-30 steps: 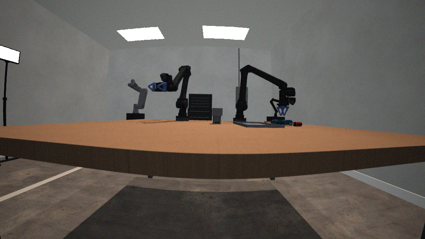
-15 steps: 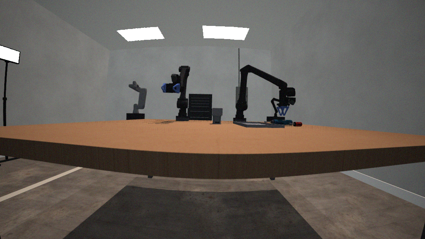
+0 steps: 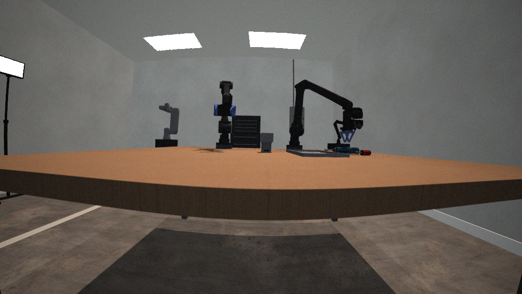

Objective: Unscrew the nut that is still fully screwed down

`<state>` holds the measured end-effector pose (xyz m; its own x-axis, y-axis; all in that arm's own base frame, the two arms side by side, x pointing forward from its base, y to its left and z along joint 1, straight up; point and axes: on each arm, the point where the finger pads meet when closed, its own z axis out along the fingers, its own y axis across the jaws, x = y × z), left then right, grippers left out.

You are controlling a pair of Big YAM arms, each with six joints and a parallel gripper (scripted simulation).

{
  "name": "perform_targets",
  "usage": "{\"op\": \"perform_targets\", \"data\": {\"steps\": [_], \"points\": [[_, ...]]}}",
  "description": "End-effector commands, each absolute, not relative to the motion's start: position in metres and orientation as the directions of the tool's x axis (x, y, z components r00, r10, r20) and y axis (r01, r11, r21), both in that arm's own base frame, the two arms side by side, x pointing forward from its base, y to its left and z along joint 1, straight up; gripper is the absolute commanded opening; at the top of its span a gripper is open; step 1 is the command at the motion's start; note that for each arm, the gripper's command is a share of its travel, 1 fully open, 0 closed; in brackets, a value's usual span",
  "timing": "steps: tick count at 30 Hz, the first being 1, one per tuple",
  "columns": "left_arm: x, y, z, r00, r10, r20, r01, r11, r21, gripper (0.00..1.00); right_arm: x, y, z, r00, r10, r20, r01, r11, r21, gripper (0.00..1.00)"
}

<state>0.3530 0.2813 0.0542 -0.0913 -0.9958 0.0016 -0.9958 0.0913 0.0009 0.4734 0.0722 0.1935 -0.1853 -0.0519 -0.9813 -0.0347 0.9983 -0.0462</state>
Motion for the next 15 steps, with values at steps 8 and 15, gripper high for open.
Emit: {"op": "perform_targets", "data": {"steps": [8, 15], "points": [[0.370, 0.304, 0.066, -0.089, -0.995, -0.035, -0.995, 0.090, -0.036, 0.65, 0.460, 0.119, 0.185, -0.211, -0.048, -0.976, -0.121, 0.992, -0.022, 0.86], [0.370, 0.304, 0.066, -0.089, -0.995, -0.035, -0.995, 0.090, -0.036, 0.65, 0.440, 0.182, 0.189, -0.202, -0.059, -0.978, -0.245, 0.969, -0.007, 0.86]]}}
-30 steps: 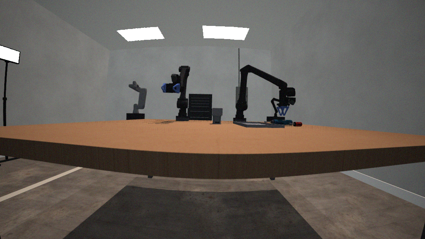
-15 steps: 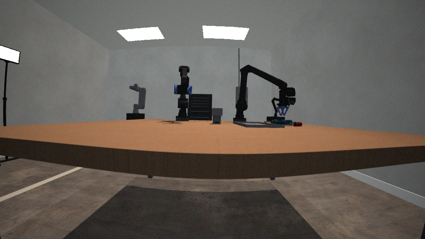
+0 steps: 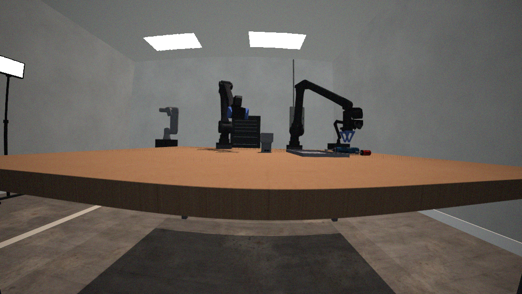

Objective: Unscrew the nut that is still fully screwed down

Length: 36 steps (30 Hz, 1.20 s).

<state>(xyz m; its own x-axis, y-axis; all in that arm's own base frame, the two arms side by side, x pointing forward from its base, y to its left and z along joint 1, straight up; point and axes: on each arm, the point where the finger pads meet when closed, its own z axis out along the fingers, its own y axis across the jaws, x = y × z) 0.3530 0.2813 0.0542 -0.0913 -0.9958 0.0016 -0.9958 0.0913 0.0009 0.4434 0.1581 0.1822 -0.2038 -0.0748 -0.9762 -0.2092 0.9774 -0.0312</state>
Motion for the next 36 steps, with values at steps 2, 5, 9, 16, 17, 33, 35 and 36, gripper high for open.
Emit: {"op": "perform_targets", "data": {"steps": [2, 5, 9, 16, 17, 33, 35, 36], "points": [[0.370, 0.304, 0.066, -0.089, -0.995, -0.035, -0.995, 0.090, -0.036, 0.65, 0.434, 0.200, 0.182, -0.215, -0.070, -0.974, -0.280, 0.960, -0.007, 0.86], [0.370, 0.304, 0.066, -0.089, -0.995, -0.035, -0.995, 0.090, -0.036, 0.65, 0.432, 0.210, 0.185, -0.211, -0.069, -0.975, -0.297, 0.955, -0.004, 0.86], [0.370, 0.304, 0.066, -0.089, -0.995, -0.035, -0.995, 0.090, -0.036, 0.65, 0.417, 0.212, 0.168, -0.238, -0.089, -0.967, -0.315, 0.949, -0.010, 0.86], [0.370, 0.304, 0.066, -0.089, -0.995, -0.035, -0.995, 0.090, -0.036, 0.65, 0.381, 0.266, 0.178, -0.217, -0.096, -0.972, -0.431, 0.902, 0.007, 0.86], [0.370, 0.304, 0.066, -0.089, -0.995, -0.035, -0.995, 0.090, -0.036, 0.65, 0.378, 0.275, 0.177, -0.218, -0.100, -0.971, -0.447, 0.894, 0.009, 0.86], [0.370, 0.304, 0.066, -0.089, -0.995, -0.035, -0.995, 0.090, -0.036, 0.65, 0.370, 0.294, 0.173, -0.228, -0.108, -0.968, -0.477, 0.879, 0.015, 0.86], [0.370, 0.304, 0.066, -0.089, -0.995, -0.035, -0.995, 0.090, -0.036, 0.65, 0.372, 0.293, 0.173, -0.229, -0.106, -0.968, -0.474, 0.880, 0.015, 0.86], [0.370, 0.304, 0.066, -0.089, -0.995, -0.035, -0.995, 0.090, -0.036, 0.65, 0.372, 0.293, 0.173, -0.229, -0.105, -0.968, -0.472, 0.881, 0.016, 0.86]]}}
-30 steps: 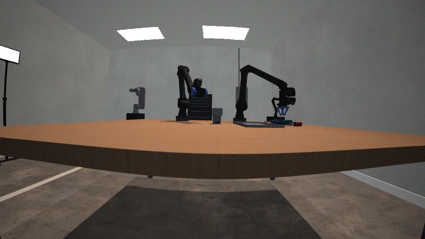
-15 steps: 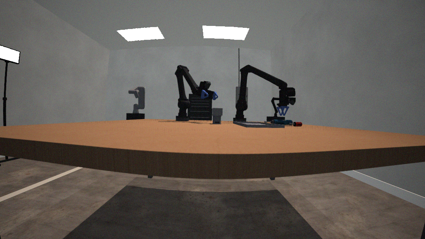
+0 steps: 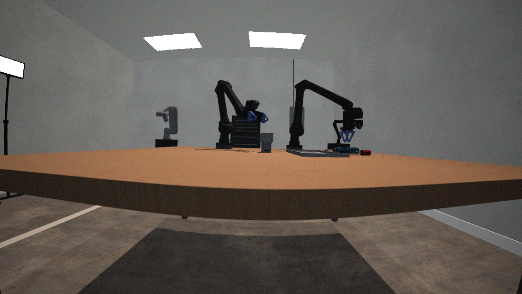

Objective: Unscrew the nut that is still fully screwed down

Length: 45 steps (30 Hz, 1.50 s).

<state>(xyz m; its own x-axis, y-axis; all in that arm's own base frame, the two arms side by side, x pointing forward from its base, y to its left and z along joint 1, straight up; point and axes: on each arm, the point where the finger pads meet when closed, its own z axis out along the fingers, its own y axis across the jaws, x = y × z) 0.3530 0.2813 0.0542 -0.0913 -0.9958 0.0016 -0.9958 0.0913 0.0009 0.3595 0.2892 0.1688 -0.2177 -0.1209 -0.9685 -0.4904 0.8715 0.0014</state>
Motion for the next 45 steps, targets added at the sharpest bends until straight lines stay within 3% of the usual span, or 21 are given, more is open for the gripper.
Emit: {"op": "perform_targets", "data": {"steps": [1, 45], "points": [[0.370, 0.304, 0.066, -0.089, -0.995, -0.035, -0.995, 0.090, -0.036, 0.65, 0.373, 0.292, 0.173, -0.229, -0.105, -0.968, -0.471, 0.882, 0.016, 0.86], [0.370, 0.304, 0.066, -0.089, -0.995, -0.035, -0.995, 0.090, -0.036, 0.65, 0.364, 0.286, 0.091, -0.231, -0.108, -0.967, -0.475, 0.880, 0.015, 0.86]]}}
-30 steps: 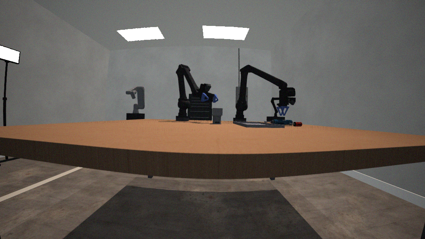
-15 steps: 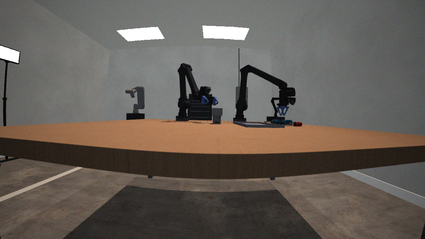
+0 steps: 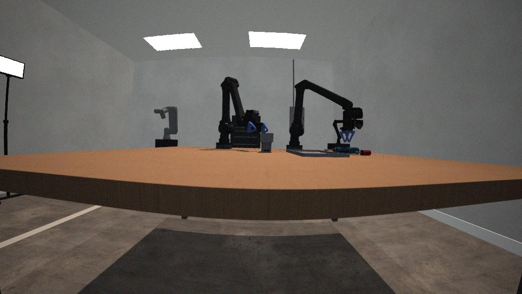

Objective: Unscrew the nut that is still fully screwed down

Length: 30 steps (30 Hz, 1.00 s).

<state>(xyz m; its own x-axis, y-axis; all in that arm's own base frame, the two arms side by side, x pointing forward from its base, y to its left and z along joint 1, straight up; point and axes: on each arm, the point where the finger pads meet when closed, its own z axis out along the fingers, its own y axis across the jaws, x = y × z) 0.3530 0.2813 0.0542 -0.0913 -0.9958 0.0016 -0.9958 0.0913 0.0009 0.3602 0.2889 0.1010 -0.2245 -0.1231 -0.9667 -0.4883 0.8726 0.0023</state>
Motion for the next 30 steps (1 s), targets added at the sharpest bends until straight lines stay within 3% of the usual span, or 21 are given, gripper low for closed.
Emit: {"op": "perform_targets", "data": {"steps": [1, 30], "points": [[0.370, 0.304, 0.066, -0.089, -0.995, -0.035, -0.995, 0.090, -0.036, 0.65, 0.363, 0.285, 0.087, -0.232, -0.109, -0.966, -0.475, 0.880, 0.015, 0.86], [0.370, 0.304, 0.066, -0.089, -0.995, -0.035, -0.995, 0.090, -0.036, 0.65, 0.369, 0.291, 0.045, -0.219, -0.097, -0.971, -0.475, 0.880, 0.020, 0.86]]}}
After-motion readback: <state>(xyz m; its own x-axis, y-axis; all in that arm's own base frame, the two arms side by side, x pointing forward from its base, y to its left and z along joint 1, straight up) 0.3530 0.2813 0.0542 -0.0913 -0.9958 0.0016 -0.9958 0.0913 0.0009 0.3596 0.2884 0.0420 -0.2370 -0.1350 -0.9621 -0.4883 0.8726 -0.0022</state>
